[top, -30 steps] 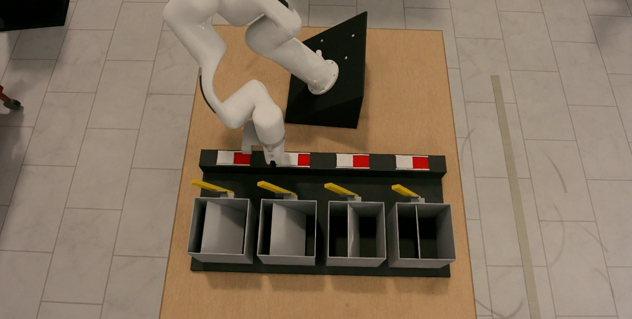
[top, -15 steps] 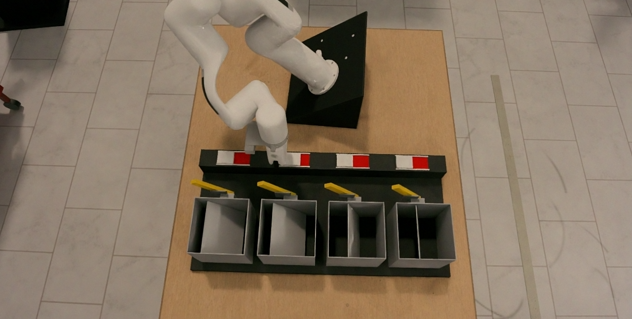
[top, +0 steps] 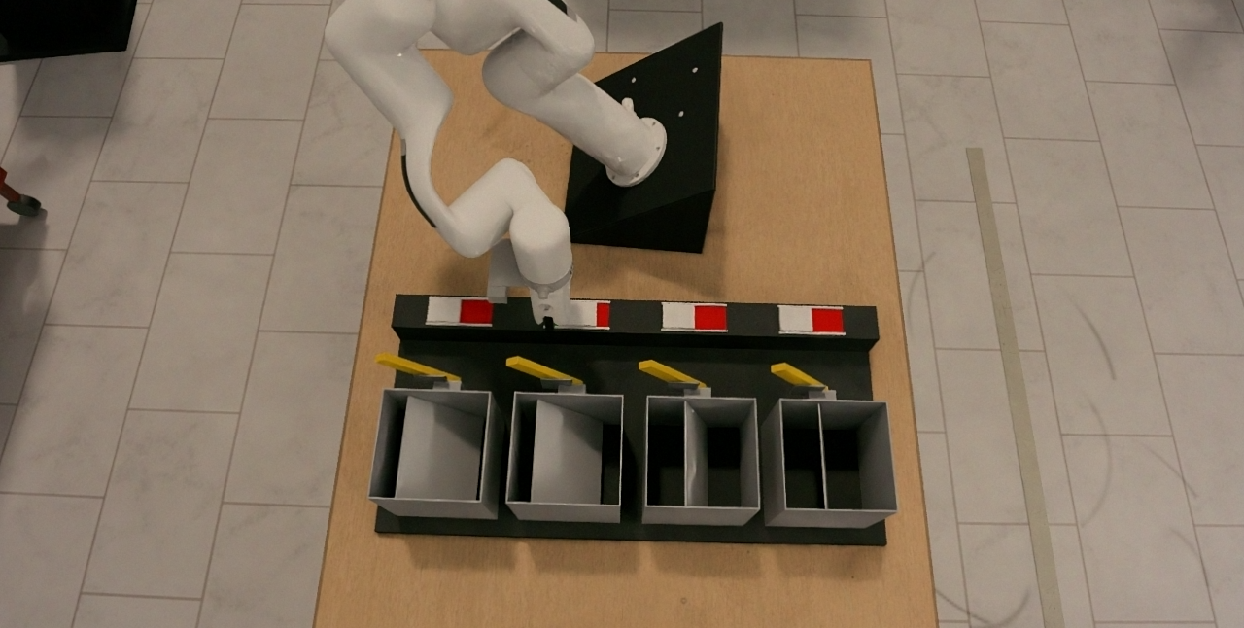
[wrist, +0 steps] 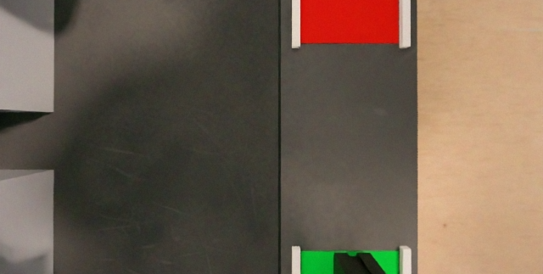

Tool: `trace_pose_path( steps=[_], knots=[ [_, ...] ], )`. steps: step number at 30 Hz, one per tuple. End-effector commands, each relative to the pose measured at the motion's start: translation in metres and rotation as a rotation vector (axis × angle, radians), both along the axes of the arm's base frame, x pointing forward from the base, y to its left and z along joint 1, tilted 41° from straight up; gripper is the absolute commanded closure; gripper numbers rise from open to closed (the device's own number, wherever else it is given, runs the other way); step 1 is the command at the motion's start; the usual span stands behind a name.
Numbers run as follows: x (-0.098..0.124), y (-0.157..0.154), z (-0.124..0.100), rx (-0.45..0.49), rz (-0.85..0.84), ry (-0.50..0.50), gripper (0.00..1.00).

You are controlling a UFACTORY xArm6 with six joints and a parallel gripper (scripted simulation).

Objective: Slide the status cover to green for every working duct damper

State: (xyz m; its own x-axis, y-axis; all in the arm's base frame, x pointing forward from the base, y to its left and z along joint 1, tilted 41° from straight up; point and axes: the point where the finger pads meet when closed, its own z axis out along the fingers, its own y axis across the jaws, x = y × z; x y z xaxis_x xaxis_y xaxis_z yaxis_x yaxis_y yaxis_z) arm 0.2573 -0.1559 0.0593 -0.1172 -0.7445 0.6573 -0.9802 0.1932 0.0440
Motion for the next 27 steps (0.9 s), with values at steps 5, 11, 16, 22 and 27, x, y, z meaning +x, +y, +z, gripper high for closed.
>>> trace_pose_path(
  steps=[5, 11, 16, 22, 27],
  knots=[
    [0.0017, 0.0039, -0.0028, 0.0, 0.001, -0.002, 1.0],
    [0.002, 0.0058, -0.0044, 0.0, 0.001, -0.002, 1.0],
    [0.0022, 0.0072, -0.0056, 0.0, 0.001, -0.002, 1.0],
    [0.0025, 0.009, -0.0072, 0.0, 0.001, -0.002, 1.0],
    [0.0027, 0.0103, -0.0083, 0.0, 0.001, -0.002, 1.0]
  ],
)
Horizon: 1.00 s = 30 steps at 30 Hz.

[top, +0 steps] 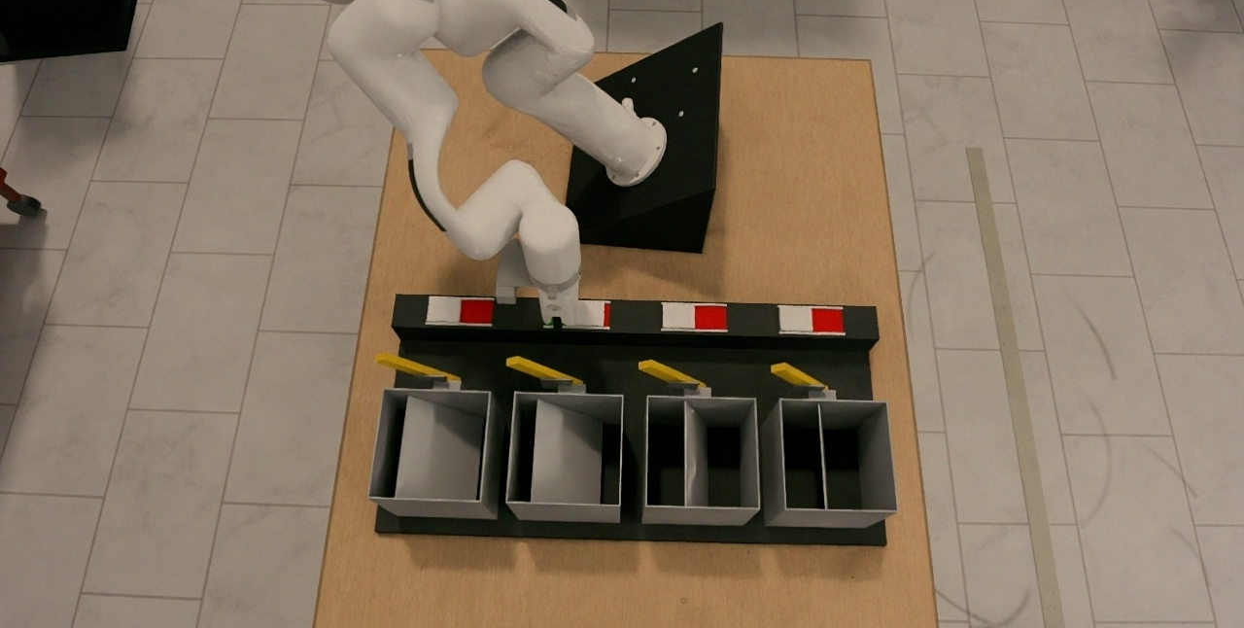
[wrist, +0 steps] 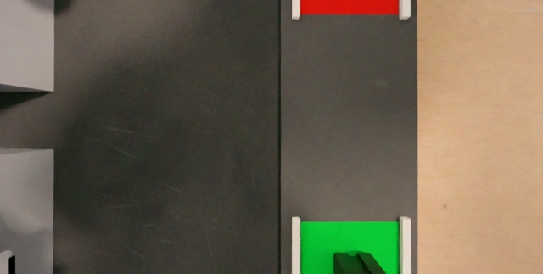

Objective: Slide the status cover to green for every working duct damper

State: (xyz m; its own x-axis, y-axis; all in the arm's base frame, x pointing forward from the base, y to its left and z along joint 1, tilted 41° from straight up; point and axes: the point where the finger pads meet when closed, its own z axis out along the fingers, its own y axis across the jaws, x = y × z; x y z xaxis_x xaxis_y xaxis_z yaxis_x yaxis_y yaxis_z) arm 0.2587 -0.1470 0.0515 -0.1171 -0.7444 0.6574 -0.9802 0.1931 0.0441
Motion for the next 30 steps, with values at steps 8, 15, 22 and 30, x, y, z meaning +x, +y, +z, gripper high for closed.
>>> trace_pose_path(
  steps=[8, 15, 22, 30],
  knots=[
    [0.0015, 0.0026, -0.0016, 0.0, 0.001, -0.003, 1.0],
    [0.0017, 0.0037, -0.0025, 0.0, 0.001, -0.003, 1.0],
    [0.0018, 0.0042, -0.003, 0.0, 0.001, -0.003, 1.0],
    [0.0018, 0.0046, -0.0034, 0.0, 0.001, -0.003, 1.0]
  ],
)
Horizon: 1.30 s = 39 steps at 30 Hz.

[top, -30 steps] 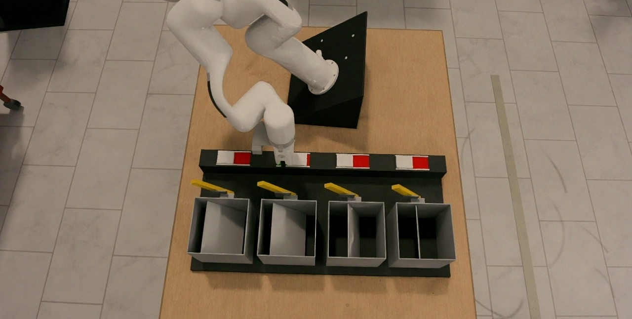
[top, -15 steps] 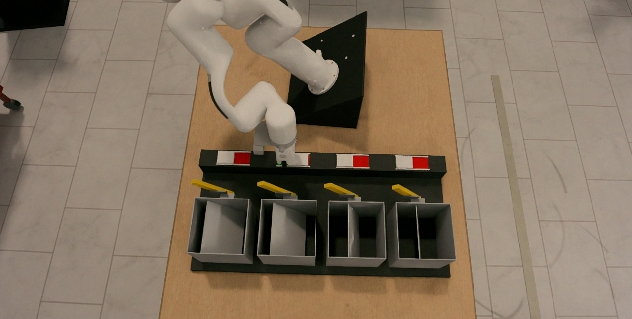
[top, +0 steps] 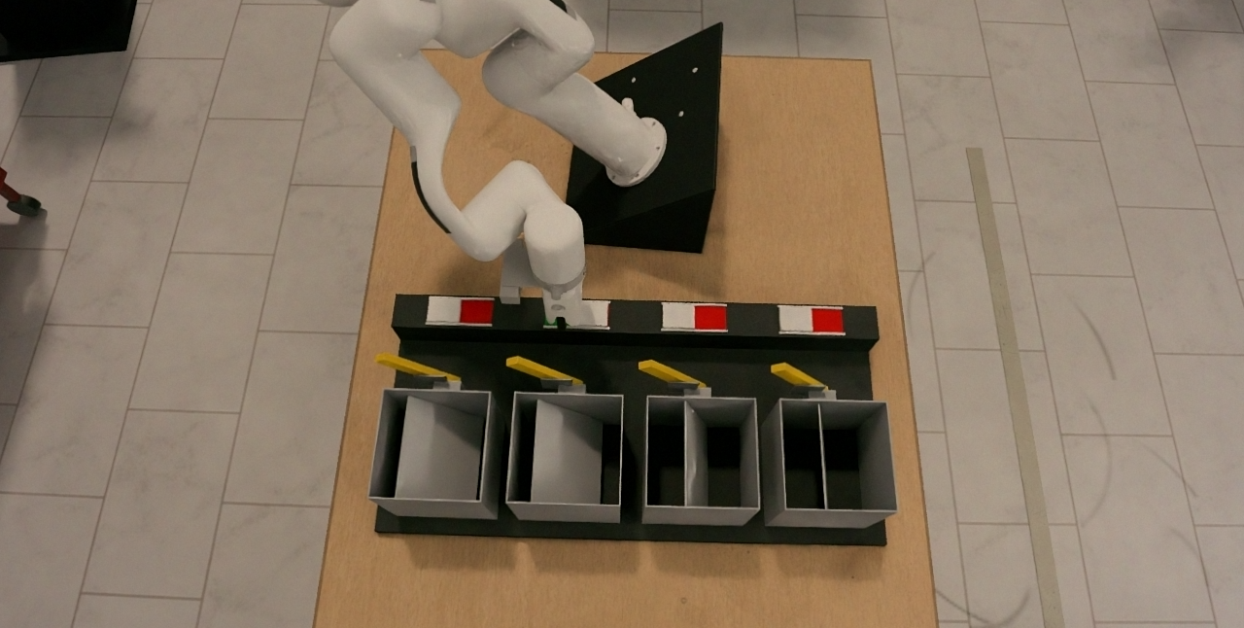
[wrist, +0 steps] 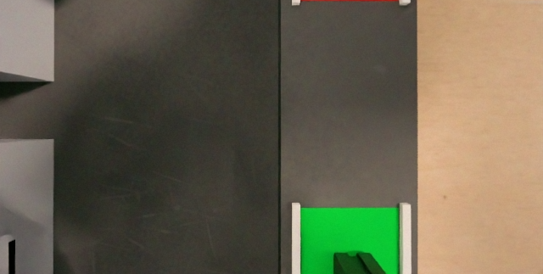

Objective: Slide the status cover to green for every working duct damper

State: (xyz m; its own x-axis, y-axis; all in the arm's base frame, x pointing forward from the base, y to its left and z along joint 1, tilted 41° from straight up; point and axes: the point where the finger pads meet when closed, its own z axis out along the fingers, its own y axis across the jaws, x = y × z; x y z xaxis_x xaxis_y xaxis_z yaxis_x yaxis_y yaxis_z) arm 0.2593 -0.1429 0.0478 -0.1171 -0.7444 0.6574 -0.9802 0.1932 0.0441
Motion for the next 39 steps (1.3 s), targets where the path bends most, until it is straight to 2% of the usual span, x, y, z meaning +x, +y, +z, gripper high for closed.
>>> trace_pose_path(
  steps=[1, 39],
  knots=[
    [0.0012, 0.0005, 0.0003, 0.0, 0.001, -0.003, 1.0],
    [0.0007, -0.0025, 0.003, 0.0, 0.001, -0.003, 1.0]
  ],
)
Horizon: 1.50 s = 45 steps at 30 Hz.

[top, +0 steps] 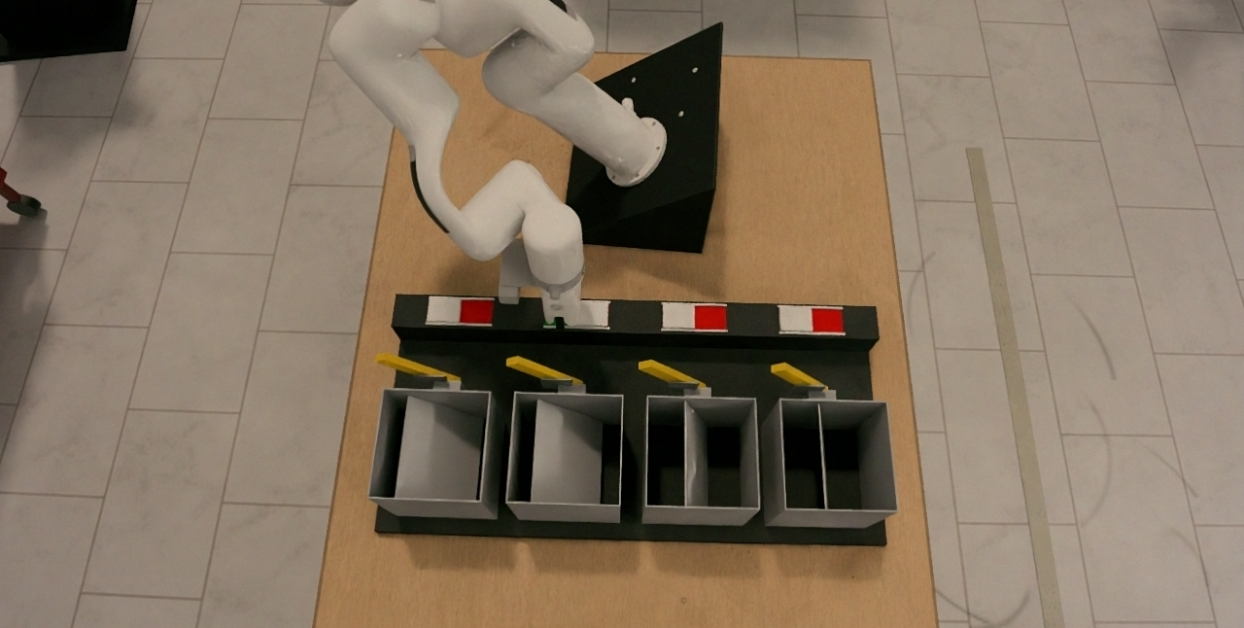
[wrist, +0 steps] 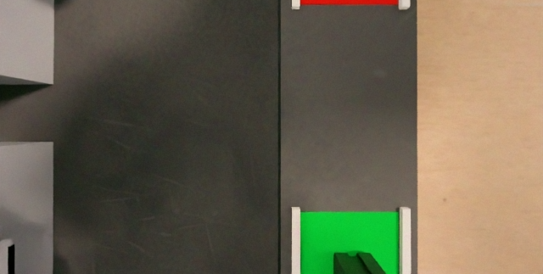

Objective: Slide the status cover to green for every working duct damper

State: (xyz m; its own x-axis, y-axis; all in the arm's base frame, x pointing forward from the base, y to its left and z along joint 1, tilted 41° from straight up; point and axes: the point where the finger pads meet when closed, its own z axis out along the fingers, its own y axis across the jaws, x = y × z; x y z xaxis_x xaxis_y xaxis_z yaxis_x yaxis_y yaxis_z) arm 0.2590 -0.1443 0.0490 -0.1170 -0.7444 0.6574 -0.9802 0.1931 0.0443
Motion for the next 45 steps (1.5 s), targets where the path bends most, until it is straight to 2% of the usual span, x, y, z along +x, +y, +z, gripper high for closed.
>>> trace_pose_path(
  steps=[1, 18, 30, 45],
  knots=[
    [0.001, -0.001, 0.002, 0.0, 0.001, -0.003, 1.0],
    [0.002, 0.002, 0.009, 0.0, 0.001, -0.003, 1.0],
    [0.007, 0.022, 0.032, 0.0, 0.001, -0.003, 1.0],
    [0.007, 0.023, 0.033, 0.0, 0.001, -0.003, 1.0]
  ],
)
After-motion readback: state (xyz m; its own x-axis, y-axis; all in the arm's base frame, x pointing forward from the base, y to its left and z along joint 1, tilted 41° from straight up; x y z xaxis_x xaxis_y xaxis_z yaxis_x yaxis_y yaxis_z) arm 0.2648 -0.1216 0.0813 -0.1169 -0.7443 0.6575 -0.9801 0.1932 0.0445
